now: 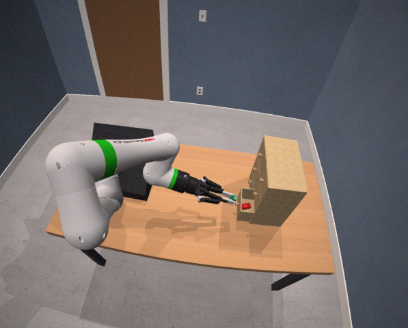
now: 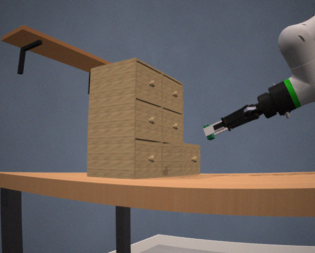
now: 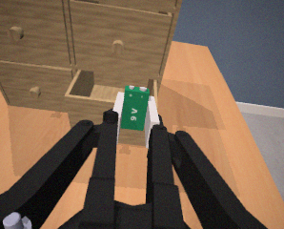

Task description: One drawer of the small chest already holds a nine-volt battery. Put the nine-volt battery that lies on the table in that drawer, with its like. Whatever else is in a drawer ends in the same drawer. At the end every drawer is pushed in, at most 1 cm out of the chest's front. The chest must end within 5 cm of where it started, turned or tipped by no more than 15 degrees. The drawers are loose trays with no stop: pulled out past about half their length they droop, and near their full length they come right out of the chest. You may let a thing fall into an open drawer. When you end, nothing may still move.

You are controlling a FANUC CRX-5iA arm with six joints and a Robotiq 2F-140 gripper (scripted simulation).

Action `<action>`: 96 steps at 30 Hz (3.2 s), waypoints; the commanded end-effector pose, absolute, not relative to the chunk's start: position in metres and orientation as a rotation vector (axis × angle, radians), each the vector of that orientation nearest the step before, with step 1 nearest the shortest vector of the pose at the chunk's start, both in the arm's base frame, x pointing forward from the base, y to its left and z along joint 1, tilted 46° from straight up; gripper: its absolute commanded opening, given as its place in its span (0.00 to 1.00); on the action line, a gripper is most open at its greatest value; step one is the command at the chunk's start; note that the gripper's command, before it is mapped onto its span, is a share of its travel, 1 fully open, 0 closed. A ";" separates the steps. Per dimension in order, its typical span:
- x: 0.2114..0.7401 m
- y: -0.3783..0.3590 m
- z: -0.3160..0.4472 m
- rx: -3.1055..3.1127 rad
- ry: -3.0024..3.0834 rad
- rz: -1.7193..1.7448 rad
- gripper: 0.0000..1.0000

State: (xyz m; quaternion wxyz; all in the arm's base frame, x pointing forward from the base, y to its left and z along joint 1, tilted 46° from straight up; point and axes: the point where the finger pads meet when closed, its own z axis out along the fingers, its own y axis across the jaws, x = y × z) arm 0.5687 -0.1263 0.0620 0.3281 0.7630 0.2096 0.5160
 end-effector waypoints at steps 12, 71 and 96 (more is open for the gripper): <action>0.620 -0.129 0.060 1.998 0.548 1.350 0.14; 0.651 -0.130 0.060 1.998 0.548 1.350 0.23; 0.642 -0.130 0.060 1.998 0.548 1.350 1.00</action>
